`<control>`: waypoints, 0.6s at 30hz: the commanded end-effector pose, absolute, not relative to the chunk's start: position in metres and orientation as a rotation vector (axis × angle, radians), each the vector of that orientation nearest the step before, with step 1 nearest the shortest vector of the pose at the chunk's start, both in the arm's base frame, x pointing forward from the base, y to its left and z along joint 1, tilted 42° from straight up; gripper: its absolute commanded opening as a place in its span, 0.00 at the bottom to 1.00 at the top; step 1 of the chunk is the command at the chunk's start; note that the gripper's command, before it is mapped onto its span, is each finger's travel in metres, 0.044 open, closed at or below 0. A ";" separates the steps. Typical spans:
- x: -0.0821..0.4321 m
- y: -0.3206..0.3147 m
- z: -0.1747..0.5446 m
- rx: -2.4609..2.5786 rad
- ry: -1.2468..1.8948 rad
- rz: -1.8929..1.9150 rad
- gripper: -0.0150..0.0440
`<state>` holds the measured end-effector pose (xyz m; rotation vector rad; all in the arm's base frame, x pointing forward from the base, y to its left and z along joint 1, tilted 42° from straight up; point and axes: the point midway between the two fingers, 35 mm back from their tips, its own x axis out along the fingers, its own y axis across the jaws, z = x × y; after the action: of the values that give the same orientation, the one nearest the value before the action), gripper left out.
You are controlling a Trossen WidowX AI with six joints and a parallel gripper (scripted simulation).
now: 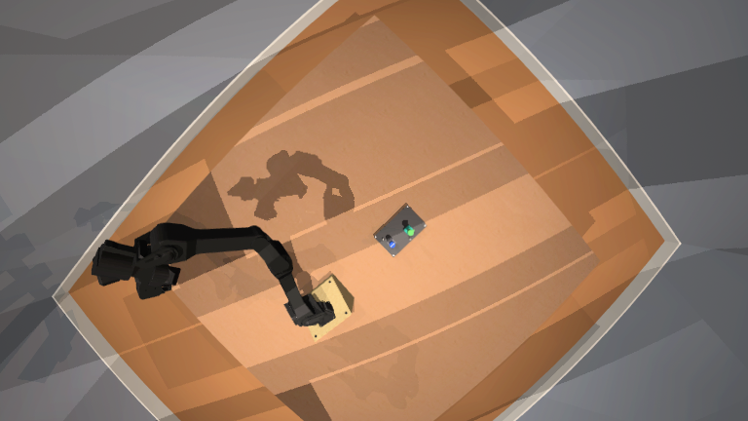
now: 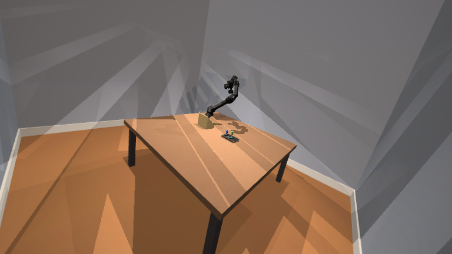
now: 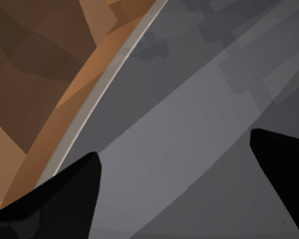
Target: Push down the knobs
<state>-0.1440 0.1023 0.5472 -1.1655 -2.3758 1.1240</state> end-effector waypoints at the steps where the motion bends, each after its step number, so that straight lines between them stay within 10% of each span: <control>1: -0.145 0.101 0.547 -1.160 -2.380 1.128 0.89; 15: -0.214 0.016 0.519 -0.741 -2.711 1.356 0.26; 18: -0.222 -0.004 0.514 -0.644 -2.751 1.422 0.25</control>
<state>-0.2116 0.0186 0.5216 -0.7381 -2.6954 1.3654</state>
